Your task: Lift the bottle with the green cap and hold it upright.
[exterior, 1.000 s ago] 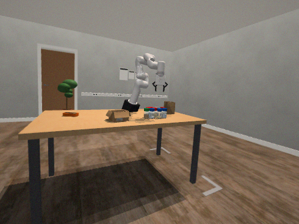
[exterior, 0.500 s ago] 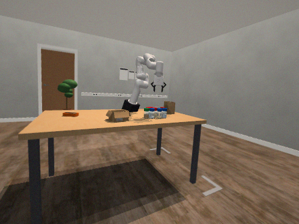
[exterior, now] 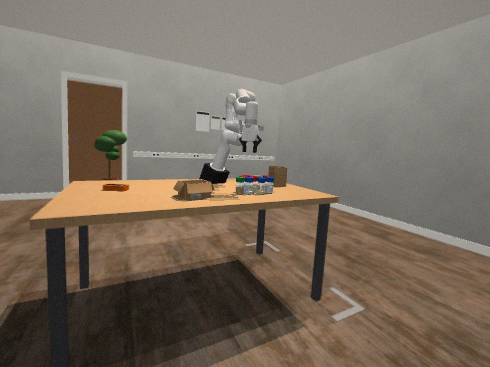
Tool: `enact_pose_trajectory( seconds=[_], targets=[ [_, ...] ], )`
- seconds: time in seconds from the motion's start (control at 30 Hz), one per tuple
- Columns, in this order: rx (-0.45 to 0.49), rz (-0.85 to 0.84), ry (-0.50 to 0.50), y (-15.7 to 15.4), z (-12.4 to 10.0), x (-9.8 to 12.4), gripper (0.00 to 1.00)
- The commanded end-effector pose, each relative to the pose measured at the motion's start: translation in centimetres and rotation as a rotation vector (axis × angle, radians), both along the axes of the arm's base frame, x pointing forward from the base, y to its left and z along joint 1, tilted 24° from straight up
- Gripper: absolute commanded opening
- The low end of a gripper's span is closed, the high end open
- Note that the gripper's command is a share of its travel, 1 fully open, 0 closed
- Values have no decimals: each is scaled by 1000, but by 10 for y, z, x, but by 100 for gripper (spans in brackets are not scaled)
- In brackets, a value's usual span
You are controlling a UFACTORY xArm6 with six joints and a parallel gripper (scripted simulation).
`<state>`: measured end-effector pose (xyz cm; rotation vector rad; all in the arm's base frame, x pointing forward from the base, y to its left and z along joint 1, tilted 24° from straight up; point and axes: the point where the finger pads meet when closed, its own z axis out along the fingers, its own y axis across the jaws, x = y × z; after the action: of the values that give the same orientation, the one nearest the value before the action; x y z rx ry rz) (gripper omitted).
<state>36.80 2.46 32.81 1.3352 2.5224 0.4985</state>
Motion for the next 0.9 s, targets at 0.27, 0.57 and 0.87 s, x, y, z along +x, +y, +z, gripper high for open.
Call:
enact_pose_trajectory(
  seconds=[0.27, 0.57, 0.87],
  targets=[
    [182, -443, 80, -60, -27, -14, 79],
    [184, -434, 79, -55, -49, -2, 79],
    [191, -432, 76, -49, -80, 16, 79]
  ],
)
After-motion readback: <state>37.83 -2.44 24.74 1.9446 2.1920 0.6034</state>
